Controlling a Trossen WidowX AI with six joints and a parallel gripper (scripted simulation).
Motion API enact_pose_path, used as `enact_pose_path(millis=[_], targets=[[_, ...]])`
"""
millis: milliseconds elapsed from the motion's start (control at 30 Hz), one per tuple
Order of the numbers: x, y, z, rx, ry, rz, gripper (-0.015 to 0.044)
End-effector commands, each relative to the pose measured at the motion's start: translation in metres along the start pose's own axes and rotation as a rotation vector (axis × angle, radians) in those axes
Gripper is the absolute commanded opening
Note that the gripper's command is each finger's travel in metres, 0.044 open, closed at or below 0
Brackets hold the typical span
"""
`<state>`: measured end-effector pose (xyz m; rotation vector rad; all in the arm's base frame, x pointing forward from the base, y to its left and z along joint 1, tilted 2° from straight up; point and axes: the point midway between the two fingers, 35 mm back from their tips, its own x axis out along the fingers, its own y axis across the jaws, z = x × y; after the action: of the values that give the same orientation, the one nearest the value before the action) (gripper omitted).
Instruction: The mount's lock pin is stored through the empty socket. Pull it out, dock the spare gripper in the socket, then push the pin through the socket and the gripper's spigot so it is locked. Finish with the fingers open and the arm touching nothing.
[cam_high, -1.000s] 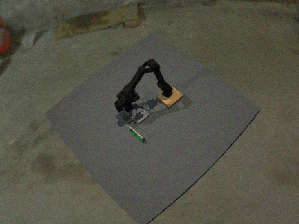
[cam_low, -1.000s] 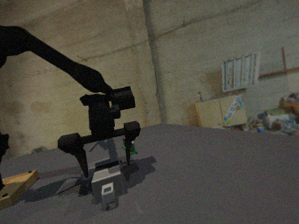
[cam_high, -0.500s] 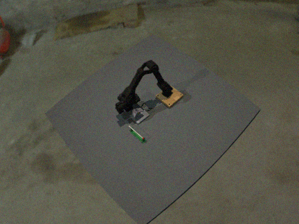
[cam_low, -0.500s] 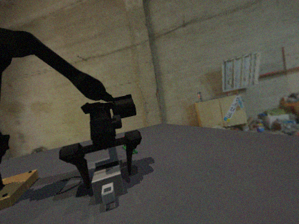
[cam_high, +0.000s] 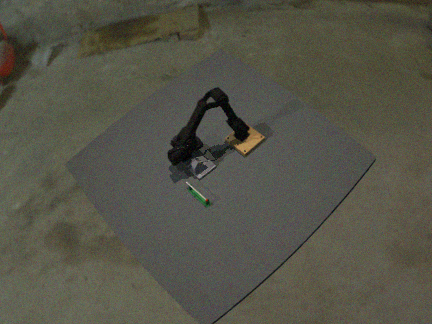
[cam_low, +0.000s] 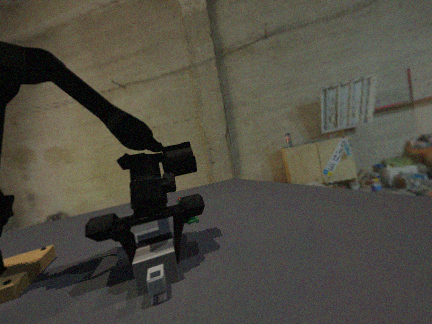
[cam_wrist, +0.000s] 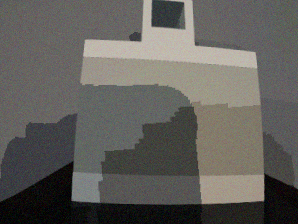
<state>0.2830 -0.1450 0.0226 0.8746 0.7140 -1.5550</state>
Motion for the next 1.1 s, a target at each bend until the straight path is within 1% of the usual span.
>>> enact_pose_path(millis=[0,133,267,400,1067], targets=[[0.0,0.0,0.0,0.002,-0.002,0.001,0.0236],[0.0,0.0,0.0,0.002,-0.002,0.001,0.021],[-0.003,0.001,0.003,0.002,-0.002,0.001,0.0105],[-0.017,0.004,0.01,0.002,-0.002,0.001,0.0],[-0.101,0.0,0.059,0.002,-0.001,0.001,0.0]])
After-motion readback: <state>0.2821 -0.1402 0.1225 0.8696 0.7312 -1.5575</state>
